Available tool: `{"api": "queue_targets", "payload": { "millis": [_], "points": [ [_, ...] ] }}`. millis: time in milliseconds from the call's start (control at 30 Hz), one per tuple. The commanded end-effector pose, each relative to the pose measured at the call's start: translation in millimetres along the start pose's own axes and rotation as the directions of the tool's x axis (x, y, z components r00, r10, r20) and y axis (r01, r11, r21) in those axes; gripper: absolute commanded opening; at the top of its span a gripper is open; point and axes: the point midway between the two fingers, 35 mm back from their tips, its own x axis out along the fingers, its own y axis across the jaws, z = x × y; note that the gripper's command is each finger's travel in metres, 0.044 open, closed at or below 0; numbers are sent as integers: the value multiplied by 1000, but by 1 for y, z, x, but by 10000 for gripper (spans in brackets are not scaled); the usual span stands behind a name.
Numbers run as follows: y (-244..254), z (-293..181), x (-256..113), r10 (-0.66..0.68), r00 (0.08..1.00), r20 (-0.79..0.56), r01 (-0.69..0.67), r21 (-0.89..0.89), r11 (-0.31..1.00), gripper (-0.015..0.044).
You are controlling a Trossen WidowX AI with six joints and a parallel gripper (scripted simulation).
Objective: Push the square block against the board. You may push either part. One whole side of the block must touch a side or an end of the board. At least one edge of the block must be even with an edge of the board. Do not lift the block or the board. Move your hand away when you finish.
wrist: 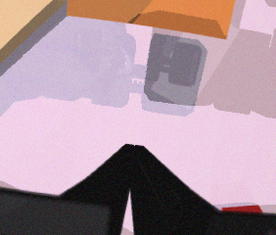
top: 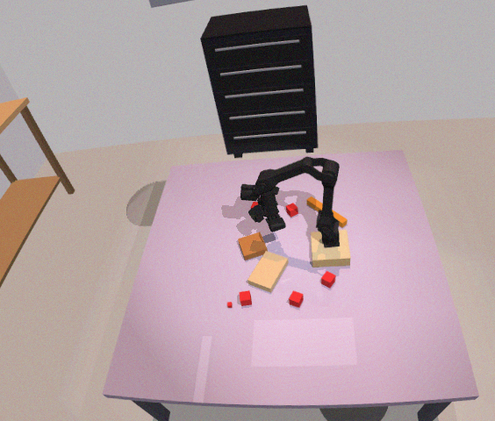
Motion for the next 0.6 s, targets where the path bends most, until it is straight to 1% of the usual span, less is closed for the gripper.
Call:
{"api": "queue_targets", "payload": {
  "millis": [0, 567],
  "points": [
    [-2, 3, -34, -12, 1000, 23, 12, 0, 1000, 0],
    [-2, 3, -36, -11, 1000, 23, 11, 0, 1000, 0]
  ]
}}
